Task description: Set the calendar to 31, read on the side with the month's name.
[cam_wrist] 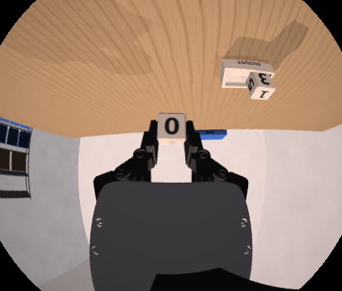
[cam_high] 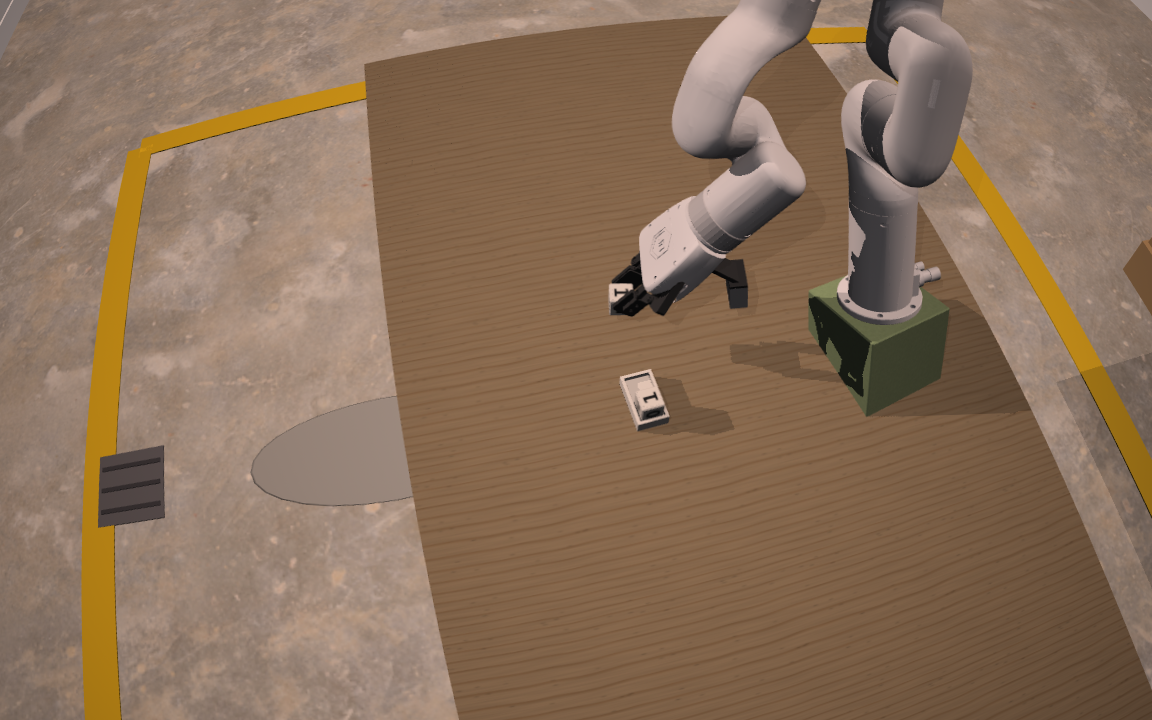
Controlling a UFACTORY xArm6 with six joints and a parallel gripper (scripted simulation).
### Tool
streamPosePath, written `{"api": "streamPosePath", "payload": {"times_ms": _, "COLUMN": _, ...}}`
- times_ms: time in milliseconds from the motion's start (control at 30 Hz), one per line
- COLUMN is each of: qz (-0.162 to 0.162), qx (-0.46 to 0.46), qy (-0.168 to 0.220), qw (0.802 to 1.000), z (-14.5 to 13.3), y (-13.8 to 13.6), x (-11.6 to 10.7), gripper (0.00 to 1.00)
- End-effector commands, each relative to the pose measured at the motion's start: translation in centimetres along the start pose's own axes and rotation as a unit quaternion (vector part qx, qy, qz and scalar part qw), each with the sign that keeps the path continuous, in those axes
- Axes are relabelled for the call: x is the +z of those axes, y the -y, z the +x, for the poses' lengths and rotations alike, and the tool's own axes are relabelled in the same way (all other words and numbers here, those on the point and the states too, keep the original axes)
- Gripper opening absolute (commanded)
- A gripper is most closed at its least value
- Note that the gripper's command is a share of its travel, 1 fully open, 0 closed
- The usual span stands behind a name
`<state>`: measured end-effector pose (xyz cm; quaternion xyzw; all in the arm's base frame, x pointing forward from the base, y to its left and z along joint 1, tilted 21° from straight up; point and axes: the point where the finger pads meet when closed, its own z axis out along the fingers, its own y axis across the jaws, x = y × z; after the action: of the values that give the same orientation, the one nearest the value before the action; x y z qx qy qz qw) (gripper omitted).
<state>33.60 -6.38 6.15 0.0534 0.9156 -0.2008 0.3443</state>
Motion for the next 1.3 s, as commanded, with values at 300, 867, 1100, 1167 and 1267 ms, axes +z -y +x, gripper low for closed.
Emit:
{"api": "streamPosePath", "payload": {"times_ms": 300, "qz": 0.008, "qx": -0.001, "qy": -0.020, "qw": 1.000, "z": 0.03, "y": 0.17, "x": -0.02, "gripper": 0.27}}
{"api": "streamPosePath", "payload": {"times_ms": 867, "qz": 0.005, "qx": -0.001, "qy": -0.121, "qw": 0.993, "z": -0.24, "y": 0.07, "x": -0.01, "gripper": 0.27}}
{"api": "streamPosePath", "payload": {"times_ms": 1100, "qz": 0.000, "qx": 0.000, "qy": -0.130, "qw": 0.992, "z": -0.69, "y": 0.01, "x": 0.03, "gripper": 0.27}}
{"api": "streamPosePath", "payload": {"times_ms": 1167, "qz": 0.000, "qx": 0.000, "qy": -0.130, "qw": 0.992, "z": -0.70, "y": 0.01, "x": 0.03, "gripper": 0.27}}
{"api": "streamPosePath", "payload": {"times_ms": 1267, "qz": 0.000, "qx": 0.000, "qy": -0.130, "qw": 0.991, "z": -0.70, "y": 0.01, "x": 0.03, "gripper": 0.27}}
